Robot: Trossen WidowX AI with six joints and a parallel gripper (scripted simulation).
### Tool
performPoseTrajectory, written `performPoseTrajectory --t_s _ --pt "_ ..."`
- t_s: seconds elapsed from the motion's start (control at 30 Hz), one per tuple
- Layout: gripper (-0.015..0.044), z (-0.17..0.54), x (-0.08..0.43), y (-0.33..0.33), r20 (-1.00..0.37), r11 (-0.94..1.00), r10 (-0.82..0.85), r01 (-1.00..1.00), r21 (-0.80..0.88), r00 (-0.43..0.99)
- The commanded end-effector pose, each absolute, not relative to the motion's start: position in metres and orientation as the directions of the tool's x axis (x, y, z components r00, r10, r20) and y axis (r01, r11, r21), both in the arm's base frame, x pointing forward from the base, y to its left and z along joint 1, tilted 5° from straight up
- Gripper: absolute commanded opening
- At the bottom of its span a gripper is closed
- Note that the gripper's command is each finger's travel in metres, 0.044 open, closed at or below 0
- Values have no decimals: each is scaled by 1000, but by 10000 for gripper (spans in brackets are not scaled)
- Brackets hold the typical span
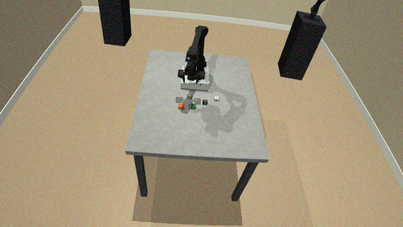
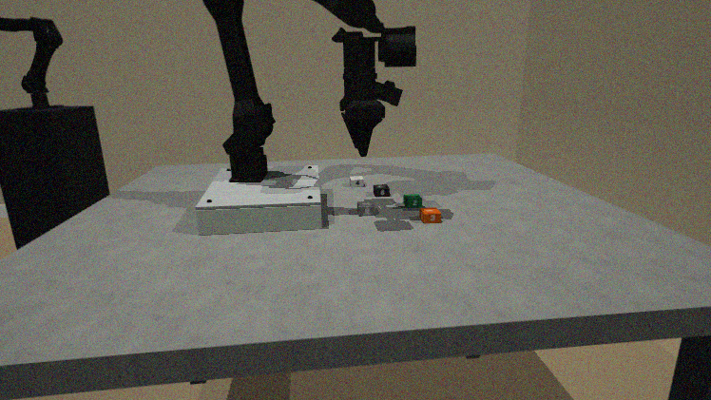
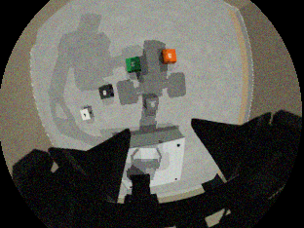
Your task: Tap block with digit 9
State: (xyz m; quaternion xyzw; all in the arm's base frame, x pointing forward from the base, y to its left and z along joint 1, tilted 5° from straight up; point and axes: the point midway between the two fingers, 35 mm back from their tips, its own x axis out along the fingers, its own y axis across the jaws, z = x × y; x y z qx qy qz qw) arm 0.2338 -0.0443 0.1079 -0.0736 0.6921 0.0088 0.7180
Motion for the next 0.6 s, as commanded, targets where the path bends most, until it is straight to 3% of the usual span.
performPoseTrajectory --t_s 0.0,0.33,0.57 --pt "400 108 233 -44 -996 990 -83 -108 -87 40" --pt "400 108 233 -44 -996 990 -83 -108 -87 40" --pt "216 29 236 -50 -996 990 -84 -108 -88 40"
